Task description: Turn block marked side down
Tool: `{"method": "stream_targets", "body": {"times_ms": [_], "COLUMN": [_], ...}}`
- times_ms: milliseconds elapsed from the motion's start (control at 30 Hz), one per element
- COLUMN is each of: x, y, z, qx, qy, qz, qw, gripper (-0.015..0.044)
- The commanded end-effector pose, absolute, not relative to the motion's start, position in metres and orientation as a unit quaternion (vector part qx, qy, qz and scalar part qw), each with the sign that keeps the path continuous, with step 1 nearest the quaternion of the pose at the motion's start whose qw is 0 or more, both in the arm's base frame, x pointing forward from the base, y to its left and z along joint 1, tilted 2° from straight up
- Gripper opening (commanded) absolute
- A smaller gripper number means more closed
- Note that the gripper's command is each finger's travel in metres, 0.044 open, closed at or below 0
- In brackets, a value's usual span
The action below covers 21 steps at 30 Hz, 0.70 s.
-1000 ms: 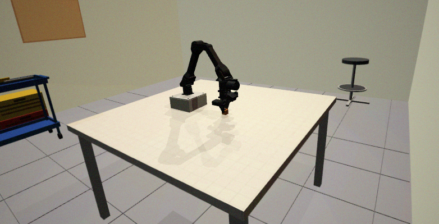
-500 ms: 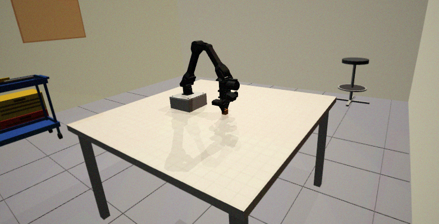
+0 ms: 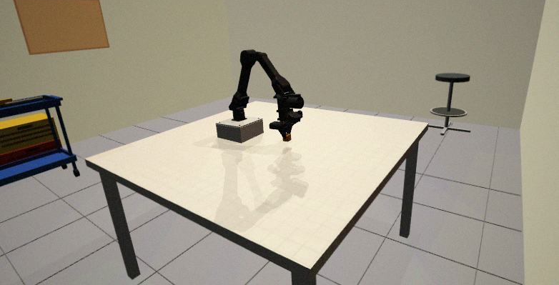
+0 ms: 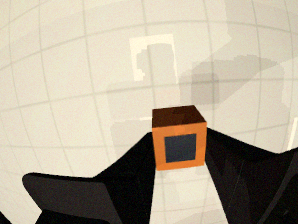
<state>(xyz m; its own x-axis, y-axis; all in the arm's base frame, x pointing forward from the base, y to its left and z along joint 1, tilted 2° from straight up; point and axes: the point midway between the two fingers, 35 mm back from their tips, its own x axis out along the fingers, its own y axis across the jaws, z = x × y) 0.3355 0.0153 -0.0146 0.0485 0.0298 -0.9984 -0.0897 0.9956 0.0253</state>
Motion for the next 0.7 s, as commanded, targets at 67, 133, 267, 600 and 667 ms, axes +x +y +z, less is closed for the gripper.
{"method": "stream_targets", "body": {"times_ms": [67, 133, 267, 600, 667], "x": [0.3356, 0.3357, 0.3355, 0.3323, 0.3312], "y": [0.0149, 0.0149, 0.0149, 0.0148, 0.0147], "z": [-0.0186, -0.0198, -0.0216, -0.0223, -0.0218], "qx": [-0.018, -0.018, -0.016, -0.013, -0.013], "qy": [0.652, 0.640, 0.614, 0.549, 0.535], "qz": [0.040, 0.041, 0.041, 0.043, 0.043], "qw": [0.757, 0.767, 0.788, 0.835, 0.844], "gripper": [0.0000, 0.0000, 0.0000, 0.0000, 0.0000]}}
